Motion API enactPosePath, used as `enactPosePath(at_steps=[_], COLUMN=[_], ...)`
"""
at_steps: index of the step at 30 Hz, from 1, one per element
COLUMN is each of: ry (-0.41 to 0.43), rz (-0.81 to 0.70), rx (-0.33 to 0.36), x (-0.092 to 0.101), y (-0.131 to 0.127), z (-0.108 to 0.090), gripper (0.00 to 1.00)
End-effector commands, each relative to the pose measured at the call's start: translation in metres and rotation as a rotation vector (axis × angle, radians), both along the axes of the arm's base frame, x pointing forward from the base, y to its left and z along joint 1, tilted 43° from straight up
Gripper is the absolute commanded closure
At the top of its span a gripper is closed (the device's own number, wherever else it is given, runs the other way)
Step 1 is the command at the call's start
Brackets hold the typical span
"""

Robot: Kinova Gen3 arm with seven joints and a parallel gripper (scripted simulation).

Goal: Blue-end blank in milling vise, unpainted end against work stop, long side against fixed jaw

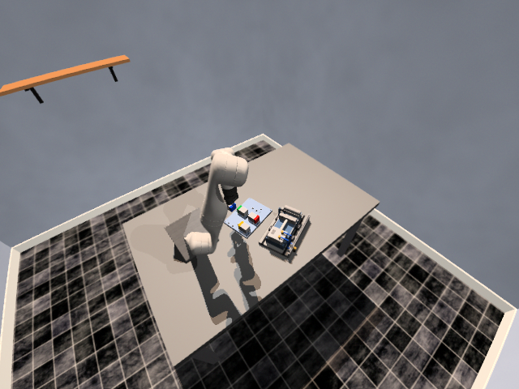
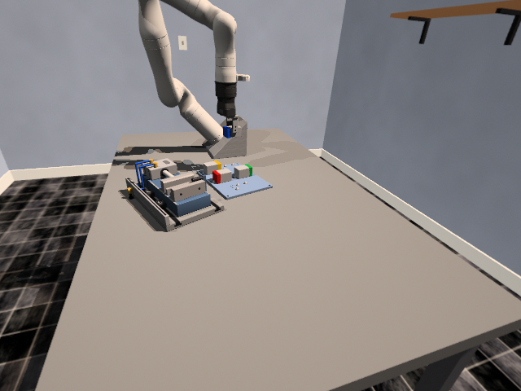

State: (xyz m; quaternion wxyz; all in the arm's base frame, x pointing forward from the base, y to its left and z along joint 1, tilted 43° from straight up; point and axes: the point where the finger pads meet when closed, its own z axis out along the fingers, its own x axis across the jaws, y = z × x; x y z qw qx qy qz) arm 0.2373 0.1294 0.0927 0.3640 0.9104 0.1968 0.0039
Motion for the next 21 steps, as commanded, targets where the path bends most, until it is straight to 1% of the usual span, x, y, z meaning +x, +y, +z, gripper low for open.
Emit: enactPosePath(at_steps=[1, 21], ry=[0.000, 0.000], rz=[0.000, 0.001], rx=[0.000, 0.001], x=[-0.0001, 0.0000], y=[-0.0001, -0.0040], z=[-0.0002, -0.0034], gripper=[1.00, 1.00])
